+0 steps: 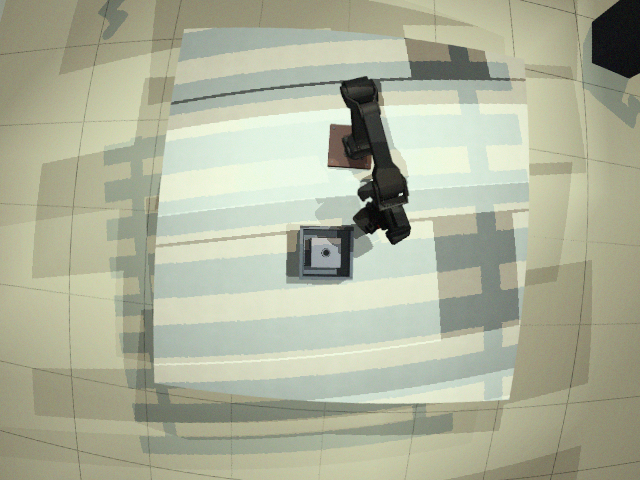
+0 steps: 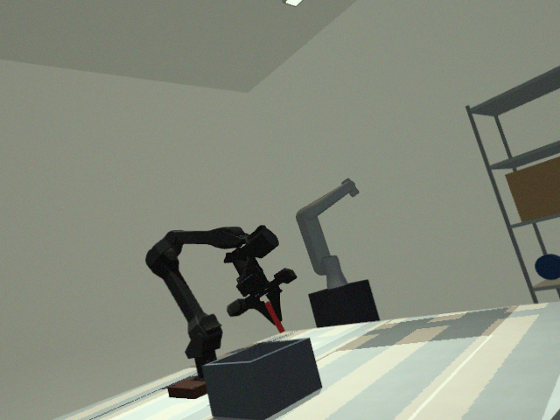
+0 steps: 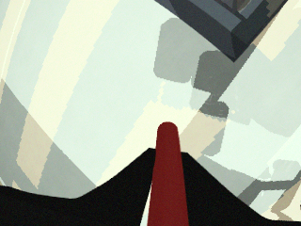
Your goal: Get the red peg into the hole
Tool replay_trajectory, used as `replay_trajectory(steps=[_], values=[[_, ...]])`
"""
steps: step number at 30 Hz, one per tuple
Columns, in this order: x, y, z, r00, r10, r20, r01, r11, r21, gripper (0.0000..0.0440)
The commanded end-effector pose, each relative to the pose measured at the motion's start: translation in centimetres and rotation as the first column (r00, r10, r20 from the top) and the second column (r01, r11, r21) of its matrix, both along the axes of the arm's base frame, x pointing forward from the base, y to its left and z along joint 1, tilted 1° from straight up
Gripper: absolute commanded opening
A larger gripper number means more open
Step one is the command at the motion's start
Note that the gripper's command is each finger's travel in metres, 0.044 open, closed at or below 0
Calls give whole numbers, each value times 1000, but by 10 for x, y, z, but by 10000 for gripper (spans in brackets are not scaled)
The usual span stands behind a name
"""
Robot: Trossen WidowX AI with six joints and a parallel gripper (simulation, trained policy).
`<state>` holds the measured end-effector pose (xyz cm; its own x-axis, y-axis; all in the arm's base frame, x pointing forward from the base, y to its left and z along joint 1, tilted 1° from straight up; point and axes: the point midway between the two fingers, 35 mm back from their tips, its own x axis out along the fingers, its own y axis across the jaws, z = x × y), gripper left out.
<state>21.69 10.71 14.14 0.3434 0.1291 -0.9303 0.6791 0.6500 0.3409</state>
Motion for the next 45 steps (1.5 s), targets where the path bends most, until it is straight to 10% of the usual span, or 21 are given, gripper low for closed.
replay_trajectory(steps=[1,45], values=[[14,-12,11,999,-27,32,27,999,-19,0],[107,-120,-14,961,-273,36,275,957,-89,19]])
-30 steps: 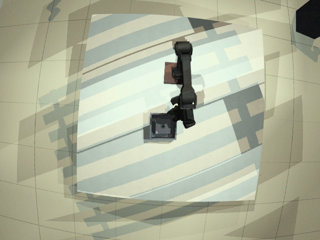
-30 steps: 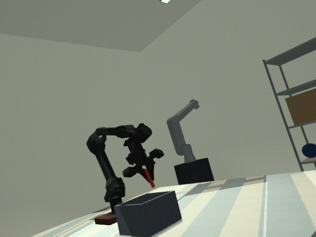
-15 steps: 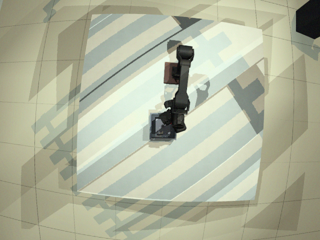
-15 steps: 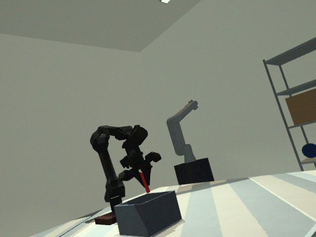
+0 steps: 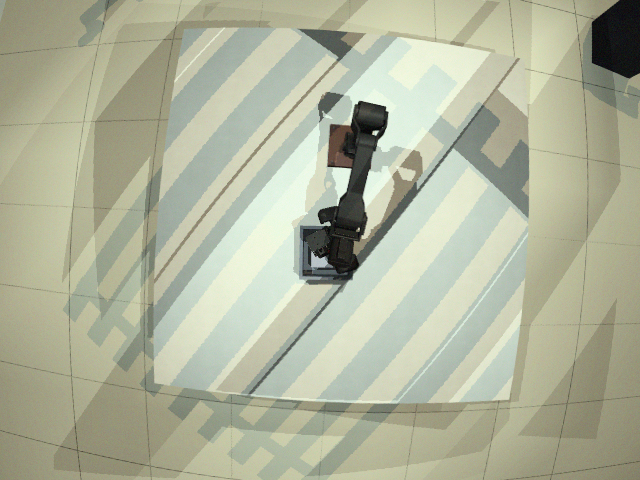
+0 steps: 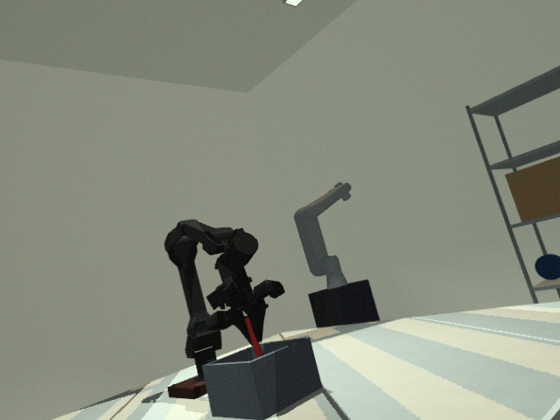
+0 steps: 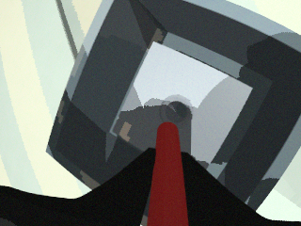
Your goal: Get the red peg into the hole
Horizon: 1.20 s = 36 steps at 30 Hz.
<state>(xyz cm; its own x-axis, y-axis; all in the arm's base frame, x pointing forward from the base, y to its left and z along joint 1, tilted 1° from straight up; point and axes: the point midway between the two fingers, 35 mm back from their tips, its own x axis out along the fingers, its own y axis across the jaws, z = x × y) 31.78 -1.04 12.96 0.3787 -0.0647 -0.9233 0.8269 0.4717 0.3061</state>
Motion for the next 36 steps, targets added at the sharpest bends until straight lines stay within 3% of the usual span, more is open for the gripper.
replay_trajectory(steps=[1,9,15,21,36], values=[[7,-4,-4,1000,-1,-10,1,1000,7,20],[15,-9,-26,998,7,-67,-7,1000,3,25],[19,-15,-37,994,30,-108,-32,999,-17,154],[31,-18,-33,992,45,-119,-49,998,-33,164],[60,-32,-20,985,94,-146,-100,994,-35,138]])
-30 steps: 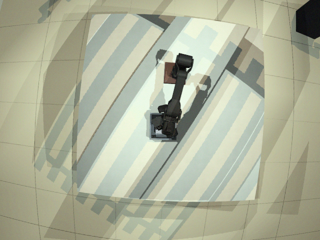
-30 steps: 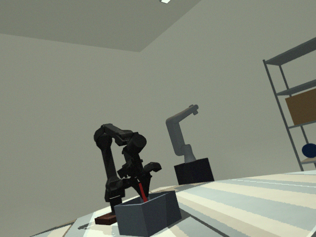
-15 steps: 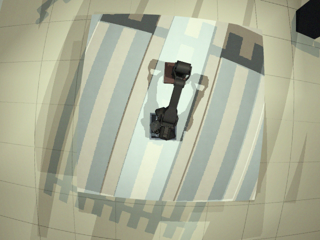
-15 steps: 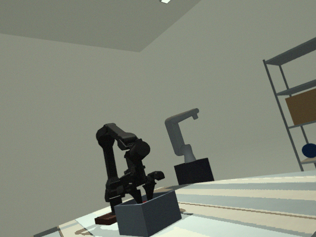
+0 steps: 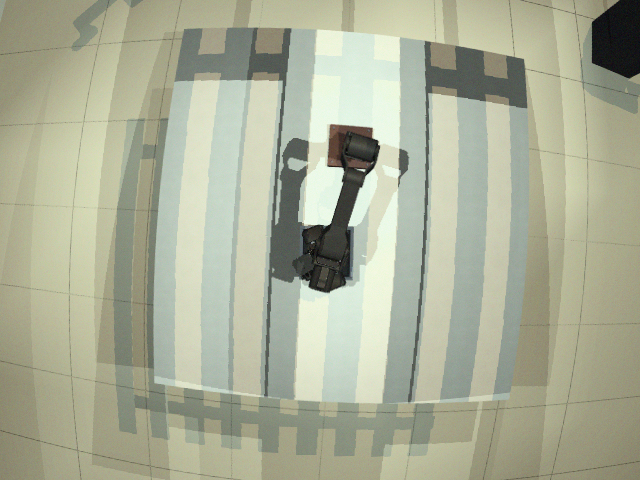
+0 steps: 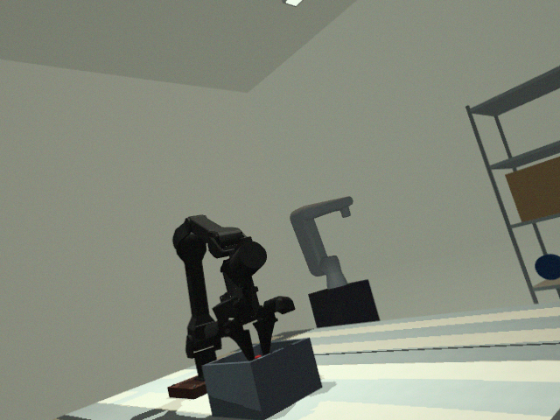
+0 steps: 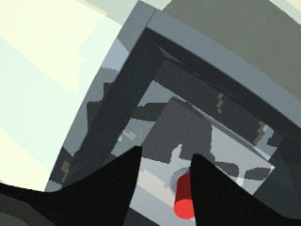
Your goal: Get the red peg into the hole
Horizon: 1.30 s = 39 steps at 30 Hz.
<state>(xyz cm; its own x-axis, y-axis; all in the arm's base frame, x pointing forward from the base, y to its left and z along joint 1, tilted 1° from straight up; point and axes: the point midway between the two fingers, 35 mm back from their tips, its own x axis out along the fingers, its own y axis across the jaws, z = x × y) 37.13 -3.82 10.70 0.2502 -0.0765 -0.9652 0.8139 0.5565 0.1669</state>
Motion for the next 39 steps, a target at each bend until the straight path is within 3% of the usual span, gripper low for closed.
replay_trajectory(steps=[1,39], values=[[8,-5,3,1000,8,-5,-8,1000,1,137],[18,-92,9,993,-33,-118,27,998,-52,145]])
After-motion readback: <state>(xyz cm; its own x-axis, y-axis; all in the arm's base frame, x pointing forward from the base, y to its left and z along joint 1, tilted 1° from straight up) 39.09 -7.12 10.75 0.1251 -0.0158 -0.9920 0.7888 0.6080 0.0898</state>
